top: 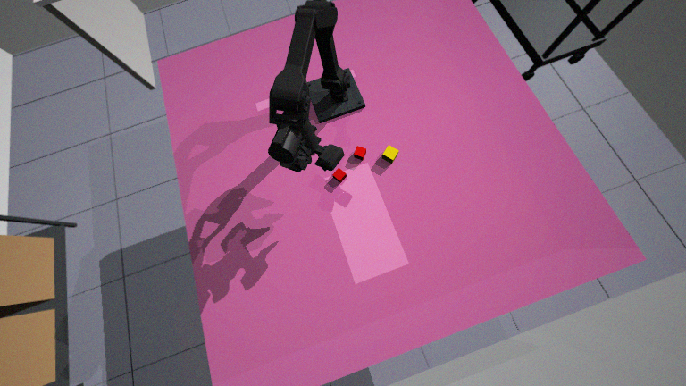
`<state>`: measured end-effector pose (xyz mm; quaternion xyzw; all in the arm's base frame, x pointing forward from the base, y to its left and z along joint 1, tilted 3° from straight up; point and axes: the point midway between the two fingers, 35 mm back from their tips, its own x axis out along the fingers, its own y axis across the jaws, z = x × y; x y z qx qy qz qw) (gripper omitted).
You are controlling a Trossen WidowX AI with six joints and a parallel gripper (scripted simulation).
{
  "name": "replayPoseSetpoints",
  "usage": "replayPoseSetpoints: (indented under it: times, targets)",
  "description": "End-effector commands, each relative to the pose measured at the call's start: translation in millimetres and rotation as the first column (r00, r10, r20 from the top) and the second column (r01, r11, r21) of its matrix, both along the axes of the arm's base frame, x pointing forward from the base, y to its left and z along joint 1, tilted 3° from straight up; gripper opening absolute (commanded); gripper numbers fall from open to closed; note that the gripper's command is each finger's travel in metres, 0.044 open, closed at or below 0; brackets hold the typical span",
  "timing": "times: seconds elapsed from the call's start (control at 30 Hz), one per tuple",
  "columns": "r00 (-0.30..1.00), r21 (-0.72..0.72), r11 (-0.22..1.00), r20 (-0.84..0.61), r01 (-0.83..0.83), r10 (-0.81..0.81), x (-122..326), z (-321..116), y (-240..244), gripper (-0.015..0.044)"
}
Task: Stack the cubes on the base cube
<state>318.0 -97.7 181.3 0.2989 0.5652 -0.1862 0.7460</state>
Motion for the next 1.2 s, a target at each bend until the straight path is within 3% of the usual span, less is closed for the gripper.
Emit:
replayPoseSetpoints:
  times: [0.0,0.2,0.43,0.7,1.17]
  targets:
    - [0.99,-0.005,0.998,-0.126,0.062,-0.062,4,-16,20,0.0265]
    - [0.94,-0.079,0.987,-0.303,0.141,-0.158,2,-41,52,0.0265]
    - [0.938,-0.082,0.986,-0.308,0.143,-0.161,3,-47,53,0.0265]
    - [0.938,-0.082,0.986,-0.308,0.143,-0.161,1,-102,52,0.0265]
    - [0.938,-0.082,0.986,-0.308,0.143,-0.161,1,-123,51,0.0265]
